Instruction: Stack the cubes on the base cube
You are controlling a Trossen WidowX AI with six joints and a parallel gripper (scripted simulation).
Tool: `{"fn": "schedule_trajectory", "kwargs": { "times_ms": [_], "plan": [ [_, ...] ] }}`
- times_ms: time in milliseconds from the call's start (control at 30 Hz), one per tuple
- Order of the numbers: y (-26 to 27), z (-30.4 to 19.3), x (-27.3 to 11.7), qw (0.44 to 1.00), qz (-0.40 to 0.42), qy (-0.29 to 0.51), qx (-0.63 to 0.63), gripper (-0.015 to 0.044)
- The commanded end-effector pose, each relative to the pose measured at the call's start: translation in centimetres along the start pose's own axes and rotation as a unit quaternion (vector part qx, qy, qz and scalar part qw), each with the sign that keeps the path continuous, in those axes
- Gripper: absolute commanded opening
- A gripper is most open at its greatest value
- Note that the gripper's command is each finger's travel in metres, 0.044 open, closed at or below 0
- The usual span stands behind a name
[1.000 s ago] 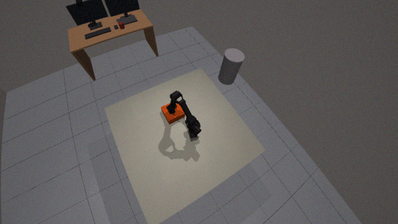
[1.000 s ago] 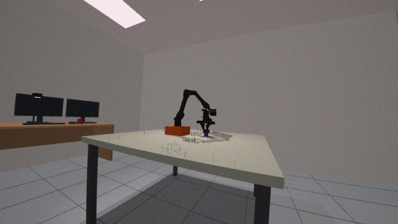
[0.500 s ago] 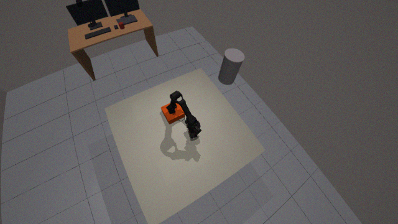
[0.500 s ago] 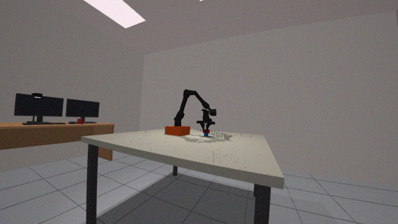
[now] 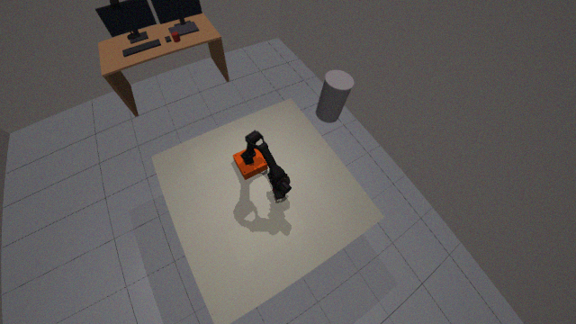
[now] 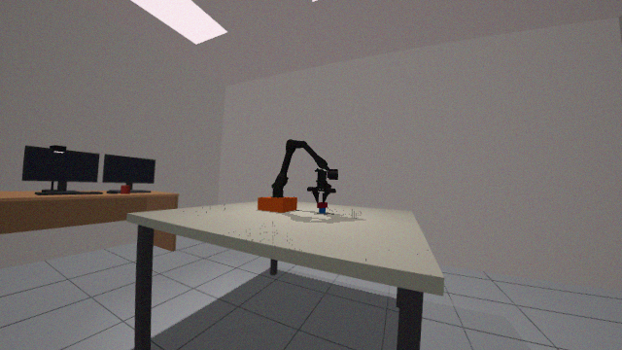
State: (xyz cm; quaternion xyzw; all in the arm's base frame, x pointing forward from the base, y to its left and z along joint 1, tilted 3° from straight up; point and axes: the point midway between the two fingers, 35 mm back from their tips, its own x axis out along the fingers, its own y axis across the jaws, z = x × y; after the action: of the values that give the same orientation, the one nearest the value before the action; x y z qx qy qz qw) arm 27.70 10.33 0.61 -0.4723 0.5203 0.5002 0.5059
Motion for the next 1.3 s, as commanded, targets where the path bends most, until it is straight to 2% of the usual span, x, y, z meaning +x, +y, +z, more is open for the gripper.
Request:
{"fn": "schedule_trajectory", "kwargs": {
  "times_ms": [0,1267],
  "plan": [
    [-0.2,0.1,-0.8,1.0,-0.004,-0.002,-0.001,0.0205],
    [-0.2,0.0,-5.4,1.0,-0.005,-0.002,-0.001,0.0205]
  ]
}}
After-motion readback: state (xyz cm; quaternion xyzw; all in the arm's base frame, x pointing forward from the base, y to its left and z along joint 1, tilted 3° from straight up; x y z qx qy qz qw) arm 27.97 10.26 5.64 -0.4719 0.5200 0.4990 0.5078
